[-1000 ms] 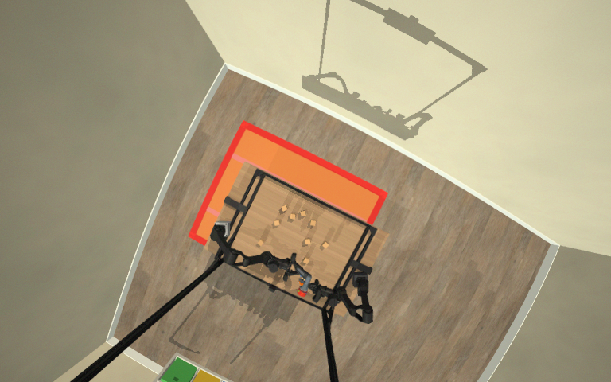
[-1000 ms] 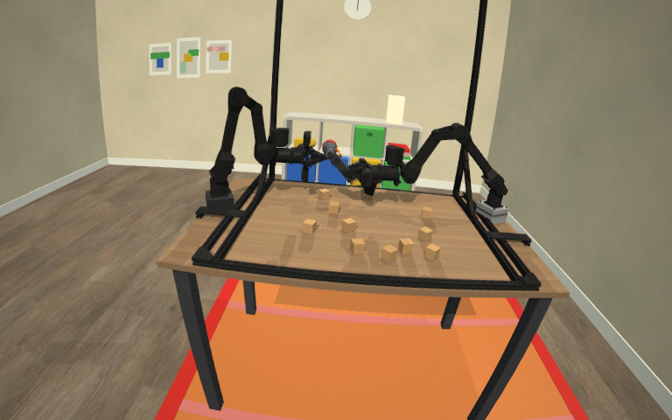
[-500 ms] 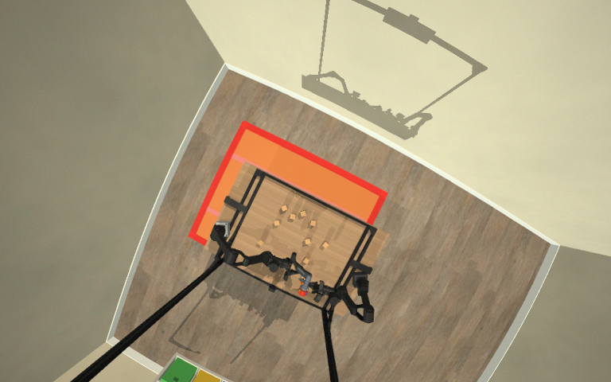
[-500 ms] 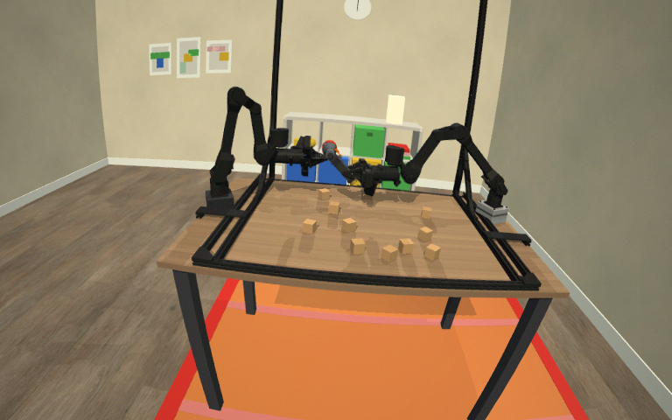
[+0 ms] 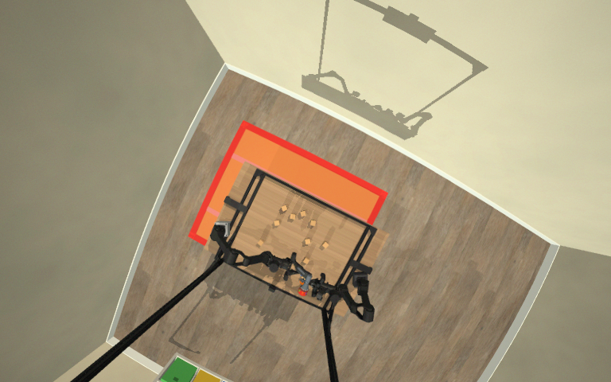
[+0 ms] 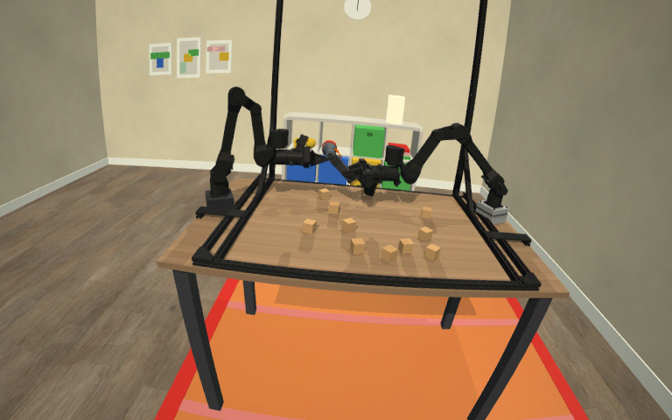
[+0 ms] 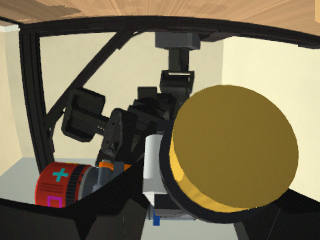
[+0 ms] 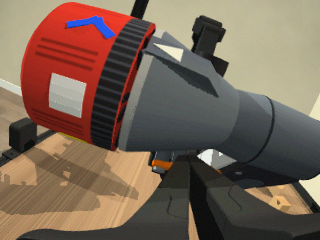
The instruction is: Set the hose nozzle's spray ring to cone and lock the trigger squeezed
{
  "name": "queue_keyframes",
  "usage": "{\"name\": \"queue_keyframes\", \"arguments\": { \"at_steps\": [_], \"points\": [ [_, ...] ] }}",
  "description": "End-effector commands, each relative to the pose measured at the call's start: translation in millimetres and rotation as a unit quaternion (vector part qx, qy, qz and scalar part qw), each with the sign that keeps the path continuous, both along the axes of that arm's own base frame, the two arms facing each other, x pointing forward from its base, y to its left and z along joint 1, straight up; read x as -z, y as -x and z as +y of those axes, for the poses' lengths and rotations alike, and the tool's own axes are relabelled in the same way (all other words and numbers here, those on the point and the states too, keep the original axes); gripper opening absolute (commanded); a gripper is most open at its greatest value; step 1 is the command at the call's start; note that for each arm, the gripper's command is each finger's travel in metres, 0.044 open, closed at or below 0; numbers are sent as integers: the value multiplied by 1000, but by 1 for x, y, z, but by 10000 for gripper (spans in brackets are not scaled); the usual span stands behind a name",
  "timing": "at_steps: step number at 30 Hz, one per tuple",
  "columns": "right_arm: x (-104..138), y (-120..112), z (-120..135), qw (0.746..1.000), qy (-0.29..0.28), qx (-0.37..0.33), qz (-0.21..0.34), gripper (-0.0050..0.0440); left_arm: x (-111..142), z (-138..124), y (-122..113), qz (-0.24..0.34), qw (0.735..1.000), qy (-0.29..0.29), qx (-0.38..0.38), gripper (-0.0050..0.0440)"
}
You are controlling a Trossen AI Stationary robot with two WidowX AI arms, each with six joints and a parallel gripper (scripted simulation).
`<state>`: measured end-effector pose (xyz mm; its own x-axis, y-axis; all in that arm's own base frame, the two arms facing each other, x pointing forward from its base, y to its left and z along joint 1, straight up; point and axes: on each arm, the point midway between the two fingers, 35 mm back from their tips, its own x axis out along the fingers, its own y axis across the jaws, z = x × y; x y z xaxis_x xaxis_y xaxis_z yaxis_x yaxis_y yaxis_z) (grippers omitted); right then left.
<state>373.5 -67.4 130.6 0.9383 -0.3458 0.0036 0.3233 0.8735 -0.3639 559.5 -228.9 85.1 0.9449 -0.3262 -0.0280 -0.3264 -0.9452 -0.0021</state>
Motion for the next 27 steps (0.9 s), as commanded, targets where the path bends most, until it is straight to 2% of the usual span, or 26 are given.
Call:
{"name": "queue_keyframes", "arguments": {
  "at_steps": [1, 3, 5, 13, 27],
  "points": [
    [3, 0, -6, 998, -54, 6, -19, 0, -6, -5, 1, -9, 1000, 4, 6, 0],
    [4, 0, -8, 996, -82, 6, -29, 0, -6, -5, 1, -9, 1000, 4, 6, 0],
    [4, 0, -8, 996, -82, 6, -29, 0, -6, -5, 1, -9, 1000, 4, 6, 0],
    [8, -2, -11, 980, -188, 6, -69, 0, -6, -5, 1, -9, 1000, 4, 6, 0],
    [8, -3, -11, 979, -191, 6, -70, 0, -6, -5, 1, -9, 1000, 4, 6, 0]
  ]
}}
